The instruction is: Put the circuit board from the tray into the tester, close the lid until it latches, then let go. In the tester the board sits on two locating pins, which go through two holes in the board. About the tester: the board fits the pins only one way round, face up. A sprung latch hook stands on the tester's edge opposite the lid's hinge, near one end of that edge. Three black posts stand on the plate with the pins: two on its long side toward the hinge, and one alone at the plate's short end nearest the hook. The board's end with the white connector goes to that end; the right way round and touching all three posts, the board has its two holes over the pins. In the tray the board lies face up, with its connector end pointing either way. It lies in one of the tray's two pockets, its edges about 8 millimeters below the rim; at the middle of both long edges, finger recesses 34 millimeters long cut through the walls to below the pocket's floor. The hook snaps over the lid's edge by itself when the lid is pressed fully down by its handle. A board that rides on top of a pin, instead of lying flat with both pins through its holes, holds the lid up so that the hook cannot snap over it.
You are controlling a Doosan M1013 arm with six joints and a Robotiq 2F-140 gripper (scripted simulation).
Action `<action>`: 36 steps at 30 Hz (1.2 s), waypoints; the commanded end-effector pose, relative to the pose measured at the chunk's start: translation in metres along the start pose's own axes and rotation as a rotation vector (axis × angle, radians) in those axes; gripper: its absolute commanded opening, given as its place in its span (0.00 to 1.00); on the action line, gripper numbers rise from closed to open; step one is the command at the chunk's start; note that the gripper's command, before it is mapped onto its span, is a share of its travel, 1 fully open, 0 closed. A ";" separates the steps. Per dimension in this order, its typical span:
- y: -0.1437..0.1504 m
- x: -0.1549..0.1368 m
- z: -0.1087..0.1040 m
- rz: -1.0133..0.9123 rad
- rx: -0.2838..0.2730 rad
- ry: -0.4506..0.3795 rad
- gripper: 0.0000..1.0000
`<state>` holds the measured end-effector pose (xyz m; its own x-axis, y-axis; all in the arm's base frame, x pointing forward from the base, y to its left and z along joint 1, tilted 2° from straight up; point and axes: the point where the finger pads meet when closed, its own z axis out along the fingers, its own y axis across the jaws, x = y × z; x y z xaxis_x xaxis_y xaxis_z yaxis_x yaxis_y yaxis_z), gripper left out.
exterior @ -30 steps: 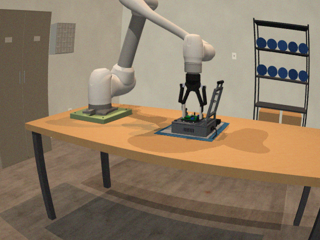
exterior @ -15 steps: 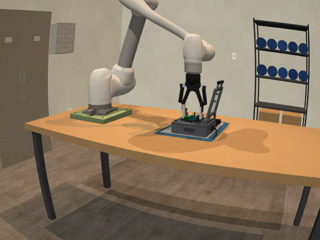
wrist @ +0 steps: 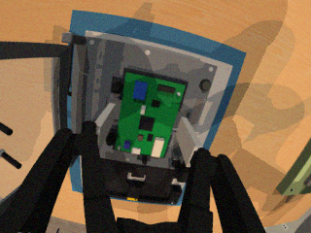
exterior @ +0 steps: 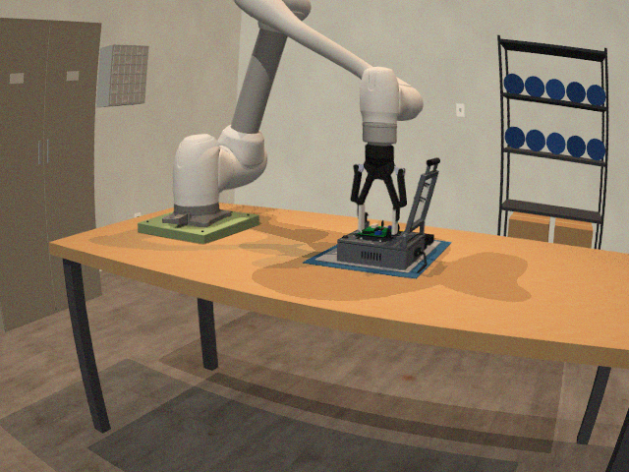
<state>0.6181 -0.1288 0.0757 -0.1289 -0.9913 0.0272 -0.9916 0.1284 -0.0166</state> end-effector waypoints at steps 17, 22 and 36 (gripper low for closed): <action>0.000 0.000 -0.023 0.000 0.000 0.000 0.58; 0.000 0.000 -0.034 0.000 0.000 0.000 0.58; 0.000 0.000 -0.107 0.000 0.000 0.000 0.58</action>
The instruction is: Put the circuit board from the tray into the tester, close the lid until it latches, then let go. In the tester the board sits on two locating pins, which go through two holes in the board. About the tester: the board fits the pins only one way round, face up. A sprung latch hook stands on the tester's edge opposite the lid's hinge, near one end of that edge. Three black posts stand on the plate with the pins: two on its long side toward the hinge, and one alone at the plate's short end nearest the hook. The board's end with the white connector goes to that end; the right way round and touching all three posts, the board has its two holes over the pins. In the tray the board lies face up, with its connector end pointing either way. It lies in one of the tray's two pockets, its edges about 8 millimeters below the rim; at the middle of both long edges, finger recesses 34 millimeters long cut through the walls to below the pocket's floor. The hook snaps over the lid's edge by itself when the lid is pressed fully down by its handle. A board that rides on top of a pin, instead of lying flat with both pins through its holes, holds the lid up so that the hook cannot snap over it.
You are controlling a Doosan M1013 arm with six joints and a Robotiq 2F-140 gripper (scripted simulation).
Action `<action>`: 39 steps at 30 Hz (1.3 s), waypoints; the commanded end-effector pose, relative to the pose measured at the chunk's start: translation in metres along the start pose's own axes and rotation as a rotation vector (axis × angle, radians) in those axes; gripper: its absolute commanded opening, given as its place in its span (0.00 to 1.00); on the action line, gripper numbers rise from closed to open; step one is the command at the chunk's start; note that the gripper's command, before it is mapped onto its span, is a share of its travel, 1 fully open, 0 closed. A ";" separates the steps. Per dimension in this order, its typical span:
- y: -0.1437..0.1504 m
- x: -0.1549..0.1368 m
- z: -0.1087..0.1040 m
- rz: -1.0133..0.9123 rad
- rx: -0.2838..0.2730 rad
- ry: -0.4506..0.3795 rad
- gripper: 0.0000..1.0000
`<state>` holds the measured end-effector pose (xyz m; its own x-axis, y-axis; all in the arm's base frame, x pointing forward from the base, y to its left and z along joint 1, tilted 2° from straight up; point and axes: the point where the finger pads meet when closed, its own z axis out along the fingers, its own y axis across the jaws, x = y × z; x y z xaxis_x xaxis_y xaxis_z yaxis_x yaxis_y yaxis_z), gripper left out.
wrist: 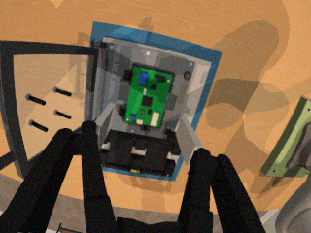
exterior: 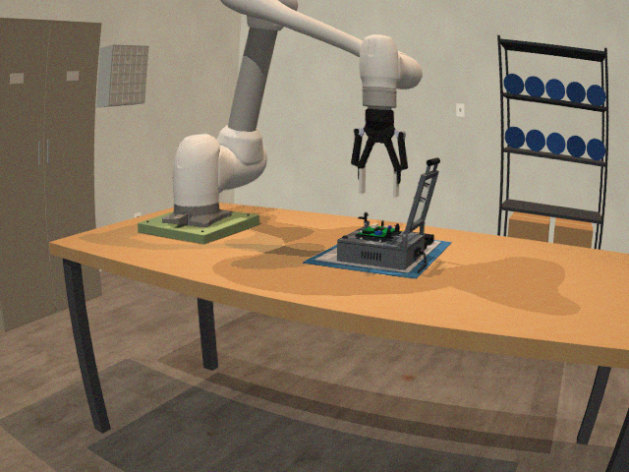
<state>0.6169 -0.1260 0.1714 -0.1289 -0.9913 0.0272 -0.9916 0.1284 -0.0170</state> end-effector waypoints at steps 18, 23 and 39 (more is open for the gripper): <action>0.000 0.000 -0.098 0.000 0.000 0.000 0.58; 0.000 0.000 -0.110 0.000 0.000 0.000 0.58; 0.000 0.000 -0.138 0.000 0.000 0.000 0.58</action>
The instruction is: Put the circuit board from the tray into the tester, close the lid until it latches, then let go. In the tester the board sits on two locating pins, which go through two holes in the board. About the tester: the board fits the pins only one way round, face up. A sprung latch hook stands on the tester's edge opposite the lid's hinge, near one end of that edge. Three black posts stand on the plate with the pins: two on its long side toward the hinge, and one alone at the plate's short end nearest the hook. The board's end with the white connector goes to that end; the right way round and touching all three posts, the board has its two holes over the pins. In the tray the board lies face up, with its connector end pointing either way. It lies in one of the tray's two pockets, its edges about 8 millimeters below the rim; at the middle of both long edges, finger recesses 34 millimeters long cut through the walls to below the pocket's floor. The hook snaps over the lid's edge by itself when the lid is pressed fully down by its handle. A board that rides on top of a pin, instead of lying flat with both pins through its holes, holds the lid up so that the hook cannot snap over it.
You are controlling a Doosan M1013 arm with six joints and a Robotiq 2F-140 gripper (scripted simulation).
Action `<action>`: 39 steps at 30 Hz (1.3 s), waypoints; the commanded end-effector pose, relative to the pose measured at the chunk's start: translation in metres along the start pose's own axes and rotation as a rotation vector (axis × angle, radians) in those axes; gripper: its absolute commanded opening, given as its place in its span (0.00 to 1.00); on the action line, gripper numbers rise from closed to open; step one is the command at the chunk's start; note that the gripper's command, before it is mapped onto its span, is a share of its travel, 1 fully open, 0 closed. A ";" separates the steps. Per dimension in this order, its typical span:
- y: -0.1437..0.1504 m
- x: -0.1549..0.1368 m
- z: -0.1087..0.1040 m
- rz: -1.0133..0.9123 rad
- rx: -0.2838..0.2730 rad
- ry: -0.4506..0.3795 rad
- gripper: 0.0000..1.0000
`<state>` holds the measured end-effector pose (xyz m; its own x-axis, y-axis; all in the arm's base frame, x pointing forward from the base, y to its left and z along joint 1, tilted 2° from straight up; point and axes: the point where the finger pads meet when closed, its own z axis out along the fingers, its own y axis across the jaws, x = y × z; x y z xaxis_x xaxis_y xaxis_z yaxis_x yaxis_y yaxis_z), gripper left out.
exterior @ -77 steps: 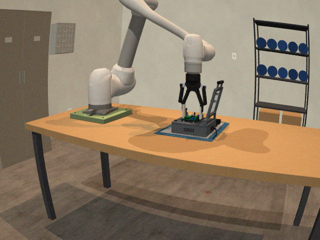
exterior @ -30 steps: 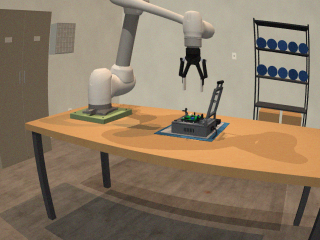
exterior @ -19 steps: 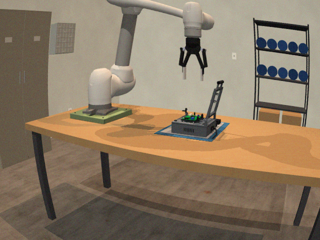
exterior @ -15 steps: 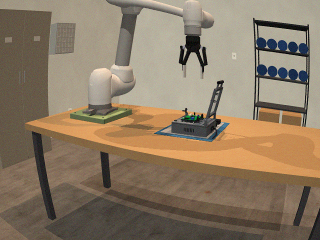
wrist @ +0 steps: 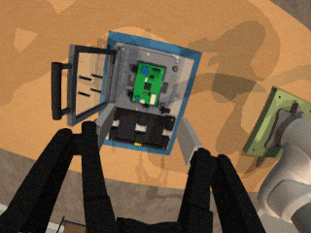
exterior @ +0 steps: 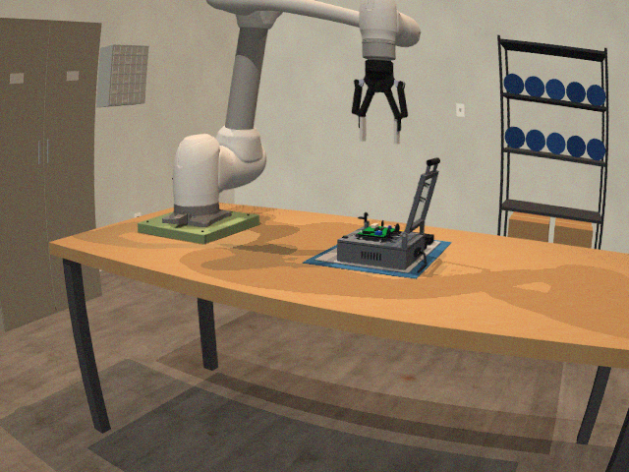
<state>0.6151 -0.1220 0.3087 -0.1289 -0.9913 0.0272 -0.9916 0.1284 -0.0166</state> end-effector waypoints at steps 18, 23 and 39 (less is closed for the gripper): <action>0.000 0.000 -0.002 0.000 0.000 0.000 0.30; 0.000 0.000 -0.002 0.000 0.000 0.000 0.30; 0.000 0.000 -0.002 0.000 0.000 0.000 0.30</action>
<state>0.6151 -0.1219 0.3107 -0.1289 -0.9913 0.0272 -0.9916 0.1284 -0.0166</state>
